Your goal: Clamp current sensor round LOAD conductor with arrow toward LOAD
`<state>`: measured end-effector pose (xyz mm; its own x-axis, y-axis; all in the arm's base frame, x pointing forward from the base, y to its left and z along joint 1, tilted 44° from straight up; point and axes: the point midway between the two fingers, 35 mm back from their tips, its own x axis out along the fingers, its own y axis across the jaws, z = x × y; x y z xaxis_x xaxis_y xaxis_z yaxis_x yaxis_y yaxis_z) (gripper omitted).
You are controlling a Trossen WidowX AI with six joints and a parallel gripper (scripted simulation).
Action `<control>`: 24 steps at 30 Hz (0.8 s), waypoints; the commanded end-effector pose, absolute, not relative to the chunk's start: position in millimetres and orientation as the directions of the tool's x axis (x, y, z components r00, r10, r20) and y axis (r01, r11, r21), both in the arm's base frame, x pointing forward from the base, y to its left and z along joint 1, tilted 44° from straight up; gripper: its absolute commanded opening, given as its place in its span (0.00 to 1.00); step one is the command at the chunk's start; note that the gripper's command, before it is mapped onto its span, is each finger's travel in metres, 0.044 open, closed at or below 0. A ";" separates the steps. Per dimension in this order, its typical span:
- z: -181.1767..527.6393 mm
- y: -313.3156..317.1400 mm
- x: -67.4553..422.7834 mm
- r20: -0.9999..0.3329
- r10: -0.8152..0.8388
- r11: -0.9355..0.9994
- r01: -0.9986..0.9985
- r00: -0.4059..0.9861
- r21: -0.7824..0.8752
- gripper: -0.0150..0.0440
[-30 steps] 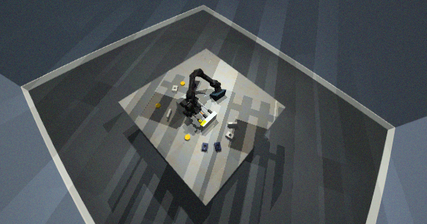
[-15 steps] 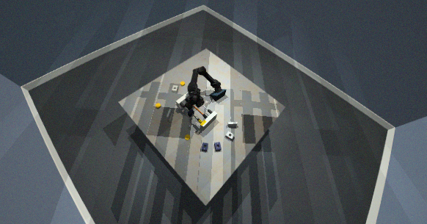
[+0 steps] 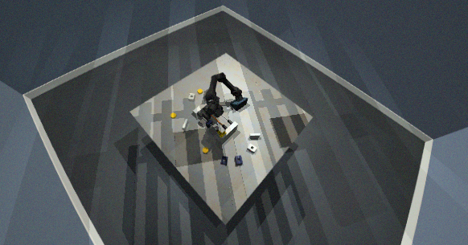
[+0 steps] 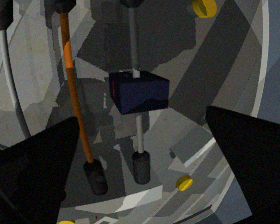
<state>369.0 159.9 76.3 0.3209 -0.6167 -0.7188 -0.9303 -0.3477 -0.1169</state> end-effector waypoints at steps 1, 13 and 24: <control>76.7 160.3 368.5 -0.721 -0.615 -0.343 -0.932 0.320 -0.120 1.00; 76.7 160.3 368.5 -0.721 -0.615 -0.343 -0.932 0.320 -0.120 1.00; 69.2 166.6 367.1 -0.691 -0.612 -0.286 -0.922 0.385 -0.261 1.00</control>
